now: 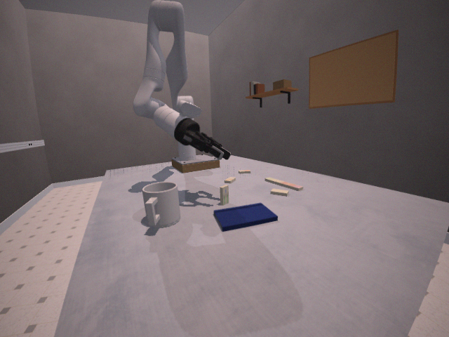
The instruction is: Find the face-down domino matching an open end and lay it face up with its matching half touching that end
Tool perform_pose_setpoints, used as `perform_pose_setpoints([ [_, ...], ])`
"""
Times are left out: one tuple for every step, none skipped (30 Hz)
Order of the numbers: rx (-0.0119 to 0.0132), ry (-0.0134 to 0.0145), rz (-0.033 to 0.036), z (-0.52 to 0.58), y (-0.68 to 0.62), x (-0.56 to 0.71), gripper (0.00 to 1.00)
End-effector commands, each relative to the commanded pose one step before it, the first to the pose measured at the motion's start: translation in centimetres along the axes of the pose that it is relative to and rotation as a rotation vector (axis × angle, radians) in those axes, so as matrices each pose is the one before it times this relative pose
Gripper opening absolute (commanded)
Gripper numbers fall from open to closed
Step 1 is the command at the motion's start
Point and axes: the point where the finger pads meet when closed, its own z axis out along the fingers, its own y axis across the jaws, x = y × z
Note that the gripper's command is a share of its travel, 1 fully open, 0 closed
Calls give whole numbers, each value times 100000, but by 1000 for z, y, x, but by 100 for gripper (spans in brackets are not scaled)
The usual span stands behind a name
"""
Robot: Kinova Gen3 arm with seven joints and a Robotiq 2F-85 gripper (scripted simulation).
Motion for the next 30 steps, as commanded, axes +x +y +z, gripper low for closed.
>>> perform_pose_setpoints([
  [3571,-4704,-3620,169,-167,222,47],
  [812,-1391,-1078,26,-16,15,47],
  [759,-1418,-1100,14,3,13,47],
  [703,-1444,-1121,3,22,12,47],
  [645,-1469,-1141,-9,42,11,47],
  [819,-1437,-1115,20,-8,17,47],
  [1006,-1407,-1092,52,-62,24,47],
  [942,-1440,-1116,40,-41,21,47],
  [876,-1471,-1139,28,-18,19,47],
  [807,-1500,-1161,15,4,17,47],
  [737,-1526,-1181,2,28,14,47],
  [664,-1551,-1200,-11,51,12,47],
  [770,-1378,-1074,16,0,19,47],
  [0,0,0,0,0,0,47],
  [0,0,0,0,0,0,47],
  [886,-1216,-955,44,-54,26,47],
  [835,-1240,-969,35,-37,23,47],
  [782,-1264,-982,26,-20,20,47],
  [728,-1285,-995,17,-3,18,47],
  [673,-1305,-1006,8,14,15,47],
  [617,-1323,-1016,-2,32,13,47],
  [560,-1339,-1025,-11,49,11,47],
  [654,-1228,-960,9,11,18,47],
  [796,-1090,-877,39,-44,27,47],
  [756,-1110,-882,32,-32,24,47],
  [715,-1128,-886,25,-19,21,47],
  [674,-1144,-890,17,-7,19,47],
  [632,-1159,-893,10,6,16,47],
  [590,-1173,-895,2,18,14,47],
  [548,-1185,-897,-5,30,12,47],
])
